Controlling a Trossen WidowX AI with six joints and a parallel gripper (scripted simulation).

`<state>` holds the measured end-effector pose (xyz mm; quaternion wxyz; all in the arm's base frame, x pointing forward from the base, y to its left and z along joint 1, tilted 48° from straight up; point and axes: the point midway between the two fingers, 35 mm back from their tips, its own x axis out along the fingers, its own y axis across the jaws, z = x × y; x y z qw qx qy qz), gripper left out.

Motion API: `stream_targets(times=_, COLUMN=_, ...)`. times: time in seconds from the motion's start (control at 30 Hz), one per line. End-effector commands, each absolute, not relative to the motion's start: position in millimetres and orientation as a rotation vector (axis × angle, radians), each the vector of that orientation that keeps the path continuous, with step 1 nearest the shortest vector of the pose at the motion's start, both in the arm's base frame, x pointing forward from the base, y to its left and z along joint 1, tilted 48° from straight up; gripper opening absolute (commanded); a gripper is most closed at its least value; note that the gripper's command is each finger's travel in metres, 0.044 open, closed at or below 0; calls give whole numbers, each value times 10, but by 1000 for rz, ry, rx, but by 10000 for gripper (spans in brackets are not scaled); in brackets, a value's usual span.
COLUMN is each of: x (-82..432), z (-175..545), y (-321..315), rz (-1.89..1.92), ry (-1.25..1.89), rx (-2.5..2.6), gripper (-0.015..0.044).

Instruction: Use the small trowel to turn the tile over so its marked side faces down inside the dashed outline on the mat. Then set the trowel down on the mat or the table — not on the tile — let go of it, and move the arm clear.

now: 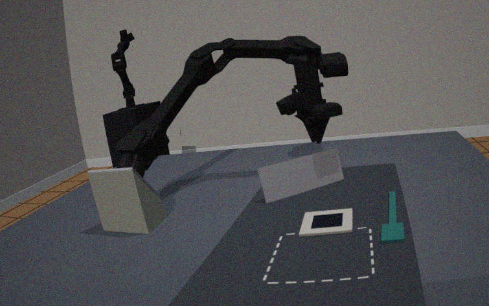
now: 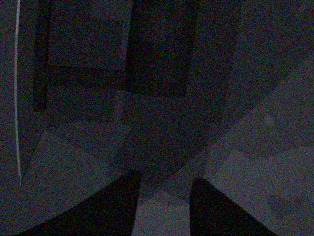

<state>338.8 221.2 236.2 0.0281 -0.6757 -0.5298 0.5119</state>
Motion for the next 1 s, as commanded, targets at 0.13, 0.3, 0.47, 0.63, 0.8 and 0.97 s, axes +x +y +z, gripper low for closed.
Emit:
stream_targets(times=0.13, x=3460, z=2265, y=2205, rz=1584, ry=-1625, rx=-2087, gripper=100)
stream_targets(times=0.3, x=3508, z=2198, y=2201, rz=1584, ry=-1625, rx=-2087, gripper=100)
stream_targets(times=0.47, x=3555, z=2130, y=2195, rz=1584, ry=-1625, rx=-2087, gripper=100)
stream_targets(times=0.63, x=3600, z=2061, y=2189, rz=1584, ry=-1625, rx=-2088, gripper=100)
stream_targets(times=0.8, x=3631, z=2012, y=2184, rz=1584, ry=-1625, rx=-2088, gripper=100)
stream_targets(times=0.97, x=3704, z=1957, y=2142, rz=1585, ry=-1625, rx=-2088, gripper=100)
